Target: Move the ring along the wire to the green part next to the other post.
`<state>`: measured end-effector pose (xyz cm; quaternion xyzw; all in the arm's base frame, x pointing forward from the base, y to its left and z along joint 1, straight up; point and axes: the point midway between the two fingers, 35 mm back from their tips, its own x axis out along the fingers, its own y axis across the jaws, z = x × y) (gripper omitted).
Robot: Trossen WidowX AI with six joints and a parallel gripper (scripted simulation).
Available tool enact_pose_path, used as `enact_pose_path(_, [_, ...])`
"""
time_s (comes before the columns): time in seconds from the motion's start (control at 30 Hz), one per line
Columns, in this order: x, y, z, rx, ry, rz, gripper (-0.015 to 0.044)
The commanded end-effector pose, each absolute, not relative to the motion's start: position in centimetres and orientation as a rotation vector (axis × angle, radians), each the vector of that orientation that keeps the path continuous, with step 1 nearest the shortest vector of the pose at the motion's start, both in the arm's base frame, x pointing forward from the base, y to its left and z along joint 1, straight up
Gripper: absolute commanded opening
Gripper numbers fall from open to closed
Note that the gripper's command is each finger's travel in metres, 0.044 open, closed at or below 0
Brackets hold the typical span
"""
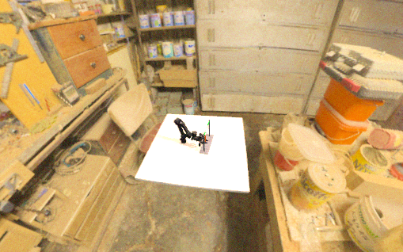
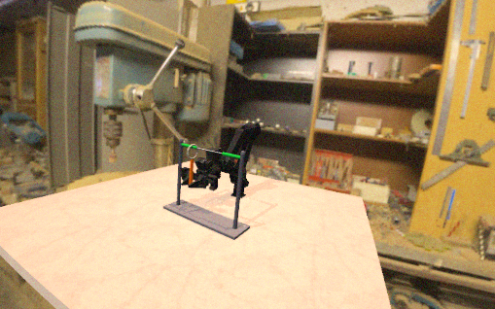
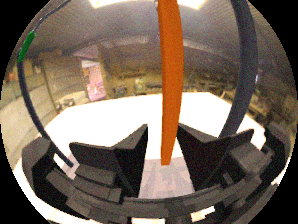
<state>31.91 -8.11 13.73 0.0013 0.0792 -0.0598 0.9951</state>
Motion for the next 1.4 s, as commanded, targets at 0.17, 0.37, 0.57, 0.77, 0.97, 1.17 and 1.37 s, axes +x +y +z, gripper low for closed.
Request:
enact_pose_path(0.17, [31.9,-8.1,13.7,0.003,0.159,-0.120,-0.0024])
enact_pose_path(0.37, [31.9,-8.1,13.7,0.003,0.159,-0.120,-0.0150])
enact_pose_path(0.57, [31.9,-8.1,13.7,0.003,0.159,-0.120,-0.0150])
enact_pose_path(0.77, [31.9,-8.1,13.9,0.003,0.158,-0.120,-0.0150])
enact_pose_path(0.97, [31.9,-8.3,15.1,0.002,0.158,-0.121,-0.0150])
enact_pose_path(1.17, [31.9,-8.3,15.7,0.001,0.157,-0.121,-0.0150])
enact_pose_path(1.37, [31.9,-8.3,15.7,0.001,0.157,-0.121,-0.0150])
